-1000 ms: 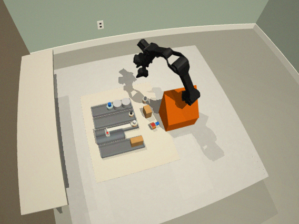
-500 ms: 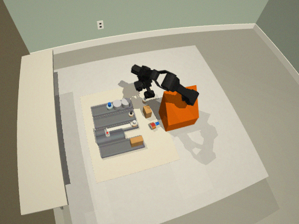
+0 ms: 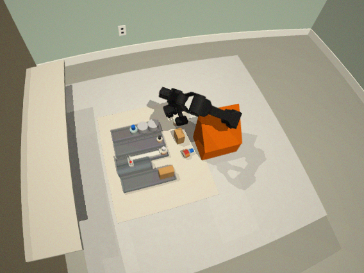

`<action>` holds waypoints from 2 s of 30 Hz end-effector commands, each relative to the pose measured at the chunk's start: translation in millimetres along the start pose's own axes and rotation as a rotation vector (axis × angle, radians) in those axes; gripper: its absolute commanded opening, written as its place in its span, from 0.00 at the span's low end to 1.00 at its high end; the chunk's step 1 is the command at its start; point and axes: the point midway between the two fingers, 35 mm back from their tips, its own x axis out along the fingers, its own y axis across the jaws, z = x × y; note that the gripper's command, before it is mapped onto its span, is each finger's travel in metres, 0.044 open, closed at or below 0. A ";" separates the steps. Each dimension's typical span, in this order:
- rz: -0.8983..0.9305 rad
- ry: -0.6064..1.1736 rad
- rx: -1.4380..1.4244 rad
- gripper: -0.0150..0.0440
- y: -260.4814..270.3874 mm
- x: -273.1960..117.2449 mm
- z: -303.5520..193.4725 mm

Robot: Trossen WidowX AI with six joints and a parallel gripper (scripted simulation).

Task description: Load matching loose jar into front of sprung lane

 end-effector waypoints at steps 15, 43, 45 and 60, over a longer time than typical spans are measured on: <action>0.007 0.002 0.009 1.00 2.3 27.1 -2.6; 0.001 0.001 0.010 0.25 -1.4 11.4 0.7; -0.001 0.001 0.010 0.25 -3.3 -2.2 1.9; -0.002 0.003 0.010 0.25 -3.9 -69.9 -0.1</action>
